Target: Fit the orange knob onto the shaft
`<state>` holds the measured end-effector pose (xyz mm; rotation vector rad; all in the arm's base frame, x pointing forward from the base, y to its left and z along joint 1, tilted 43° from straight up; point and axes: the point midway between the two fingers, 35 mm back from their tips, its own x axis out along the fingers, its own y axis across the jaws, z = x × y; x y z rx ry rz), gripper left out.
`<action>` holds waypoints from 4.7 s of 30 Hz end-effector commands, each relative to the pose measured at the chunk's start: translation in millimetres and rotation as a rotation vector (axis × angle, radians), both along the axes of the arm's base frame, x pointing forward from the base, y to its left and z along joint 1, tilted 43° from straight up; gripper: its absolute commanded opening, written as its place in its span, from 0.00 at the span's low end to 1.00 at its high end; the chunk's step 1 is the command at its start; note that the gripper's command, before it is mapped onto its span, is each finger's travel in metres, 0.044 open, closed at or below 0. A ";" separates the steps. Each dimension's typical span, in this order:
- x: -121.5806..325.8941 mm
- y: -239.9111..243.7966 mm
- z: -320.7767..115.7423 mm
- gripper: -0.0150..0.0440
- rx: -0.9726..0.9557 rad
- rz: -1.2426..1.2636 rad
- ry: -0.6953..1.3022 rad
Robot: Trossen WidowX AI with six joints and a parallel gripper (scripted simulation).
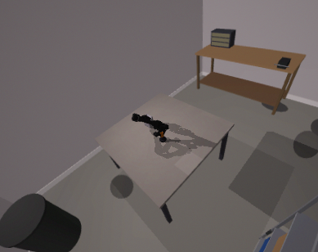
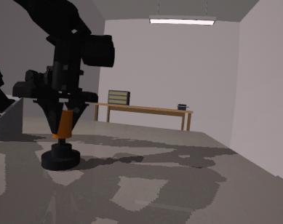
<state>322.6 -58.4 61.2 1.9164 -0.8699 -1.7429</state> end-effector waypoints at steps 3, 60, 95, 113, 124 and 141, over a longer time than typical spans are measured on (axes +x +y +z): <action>-0.7 -1.4 -2.1 0.25 -0.002 0.042 0.039; -0.1 -1.7 0.0 0.25 0.039 -1.127 -1.051; -0.1 -1.1 -1.4 0.25 0.085 -2.408 -2.246; -2.3 0.4 0.0 0.25 0.084 -2.408 -2.246; -0.9 -0.6 -1.6 0.25 0.090 -2.561 -2.389; -1.2 -2.2 -2.9 0.25 0.090 -2.561 -2.389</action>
